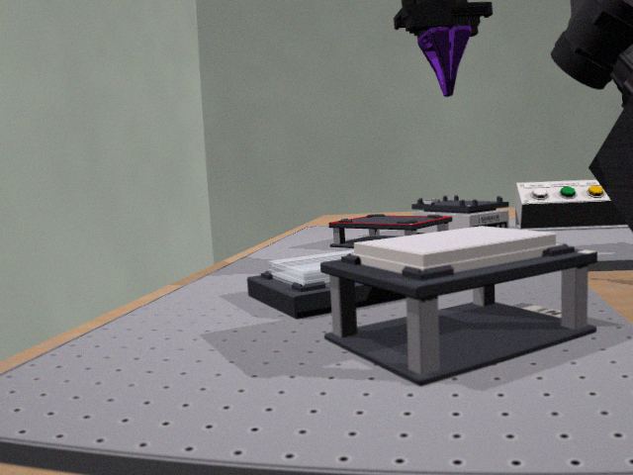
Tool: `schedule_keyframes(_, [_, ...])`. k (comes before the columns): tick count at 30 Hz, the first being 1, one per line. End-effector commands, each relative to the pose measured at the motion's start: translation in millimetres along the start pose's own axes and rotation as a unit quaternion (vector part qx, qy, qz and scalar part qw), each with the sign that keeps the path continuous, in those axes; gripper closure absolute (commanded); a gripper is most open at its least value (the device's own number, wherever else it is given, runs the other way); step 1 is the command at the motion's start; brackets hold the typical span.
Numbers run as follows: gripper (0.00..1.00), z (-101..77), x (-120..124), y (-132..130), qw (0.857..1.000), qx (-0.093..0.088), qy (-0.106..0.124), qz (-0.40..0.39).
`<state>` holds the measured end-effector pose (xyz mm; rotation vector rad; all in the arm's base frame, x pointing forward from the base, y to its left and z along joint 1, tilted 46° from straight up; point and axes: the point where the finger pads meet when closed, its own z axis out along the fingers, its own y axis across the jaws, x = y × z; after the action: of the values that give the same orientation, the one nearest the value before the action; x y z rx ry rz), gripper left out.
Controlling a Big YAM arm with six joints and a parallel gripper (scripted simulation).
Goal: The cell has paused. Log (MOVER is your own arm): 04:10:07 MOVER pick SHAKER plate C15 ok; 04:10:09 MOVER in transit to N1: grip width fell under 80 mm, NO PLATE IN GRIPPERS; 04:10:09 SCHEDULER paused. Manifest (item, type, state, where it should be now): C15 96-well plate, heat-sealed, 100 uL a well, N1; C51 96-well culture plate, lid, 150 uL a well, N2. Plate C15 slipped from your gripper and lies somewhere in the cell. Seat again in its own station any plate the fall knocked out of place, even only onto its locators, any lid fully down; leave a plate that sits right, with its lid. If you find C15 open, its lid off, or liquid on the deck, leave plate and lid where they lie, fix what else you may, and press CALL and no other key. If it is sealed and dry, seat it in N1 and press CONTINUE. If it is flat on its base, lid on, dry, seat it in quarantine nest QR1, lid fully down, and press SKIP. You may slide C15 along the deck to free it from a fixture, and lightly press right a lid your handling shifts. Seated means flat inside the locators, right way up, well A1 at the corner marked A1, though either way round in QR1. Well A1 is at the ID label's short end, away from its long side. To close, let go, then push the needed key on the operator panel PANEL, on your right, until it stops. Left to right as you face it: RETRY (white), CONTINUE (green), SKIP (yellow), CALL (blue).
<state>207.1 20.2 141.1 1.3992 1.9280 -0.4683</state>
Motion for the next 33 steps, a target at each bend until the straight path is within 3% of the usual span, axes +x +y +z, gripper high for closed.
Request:
schedule_keyframes(1, [1.0,-24.3,-35.2,23.6,0.997,-0.024,0.012,0.078])
schedule_keyframes(5, [1.0,-24.5,-44.9,21.9,0.995,-0.024,0.013,0.097])
schedule_keyframes(7, [1.0,-14.5,-48.1,9.2,0.994,-0.012,0.007,0.105])
schedule_keyframes(9, [1.0,-25.1,-65.5,19.0,0.99,-0.024,0.011,0.139])
schedule_keyframes(14, [1.0,-25.4,-89.3,20.2,0.988,-0.032,0.013,0.151])
schedule_keyframes(18, [1.0,-18.8,-101.3,0.8,0.99,-0.021,0.009,0.139])
schedule_keyframes(23, [1.0,-24.9,-120.5,-0.4,0.988,-0.033,0.011,0.151])
schedule_keyframes(33, [1.0,-25.4,-166.7,-29.8,0.988,-0.035,0.003,0.151])
